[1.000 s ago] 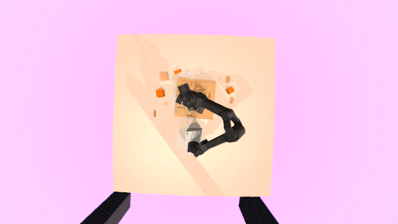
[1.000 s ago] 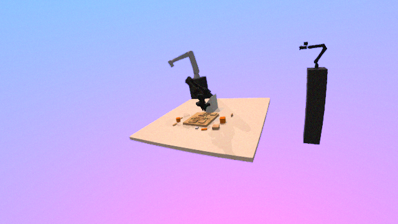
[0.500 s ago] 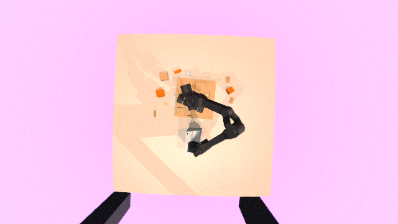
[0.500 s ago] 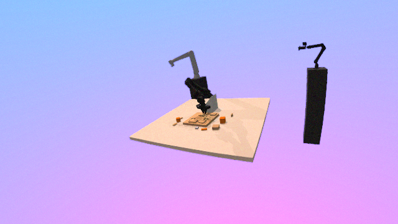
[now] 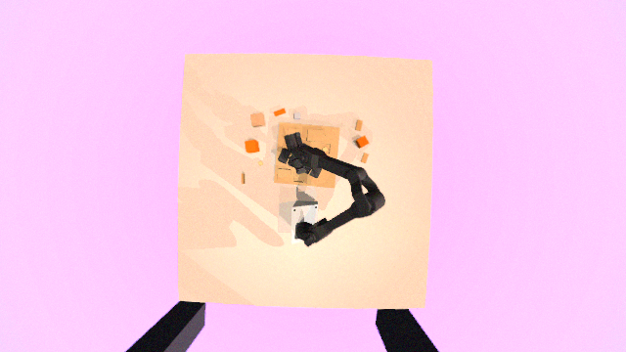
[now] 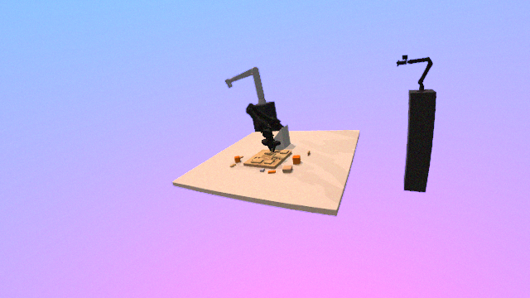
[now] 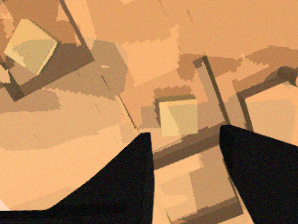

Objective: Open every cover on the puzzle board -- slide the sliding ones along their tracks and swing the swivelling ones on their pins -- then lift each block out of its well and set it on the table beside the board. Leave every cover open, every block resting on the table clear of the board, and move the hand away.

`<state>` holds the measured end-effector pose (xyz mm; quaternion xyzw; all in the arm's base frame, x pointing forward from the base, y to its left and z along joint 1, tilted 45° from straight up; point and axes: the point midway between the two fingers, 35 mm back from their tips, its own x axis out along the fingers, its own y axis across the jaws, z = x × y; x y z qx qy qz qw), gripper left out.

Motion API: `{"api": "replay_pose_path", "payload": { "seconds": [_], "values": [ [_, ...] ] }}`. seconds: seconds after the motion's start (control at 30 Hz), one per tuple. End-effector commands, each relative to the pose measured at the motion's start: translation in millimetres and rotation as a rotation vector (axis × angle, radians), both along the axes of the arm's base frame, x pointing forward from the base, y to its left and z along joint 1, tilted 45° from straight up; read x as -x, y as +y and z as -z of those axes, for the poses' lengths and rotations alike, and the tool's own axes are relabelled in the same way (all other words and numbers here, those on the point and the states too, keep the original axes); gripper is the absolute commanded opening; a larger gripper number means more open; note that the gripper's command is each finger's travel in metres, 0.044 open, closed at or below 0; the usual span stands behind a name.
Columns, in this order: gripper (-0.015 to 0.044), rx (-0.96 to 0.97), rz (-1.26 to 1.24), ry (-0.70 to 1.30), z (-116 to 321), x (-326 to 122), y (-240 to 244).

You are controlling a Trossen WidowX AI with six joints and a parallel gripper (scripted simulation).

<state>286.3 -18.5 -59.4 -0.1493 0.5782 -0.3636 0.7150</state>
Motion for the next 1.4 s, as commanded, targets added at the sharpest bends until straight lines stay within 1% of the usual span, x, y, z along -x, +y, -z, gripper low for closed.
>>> {"api": "replay_pose_path", "payload": {
  "seconds": [0.0, 0.83, 1.37],
  "values": [
    [0.0144, 0.007, -0.002, 0.005, 0.2, 1.4, -1.7],
    [0.0144, 0.007, -0.002, 0.005, 0.4, 1.6, -2.2],
    [0.0144, 0.007, -0.002, 0.005, 11.1, 1.9, -12.6]
  ]
}}
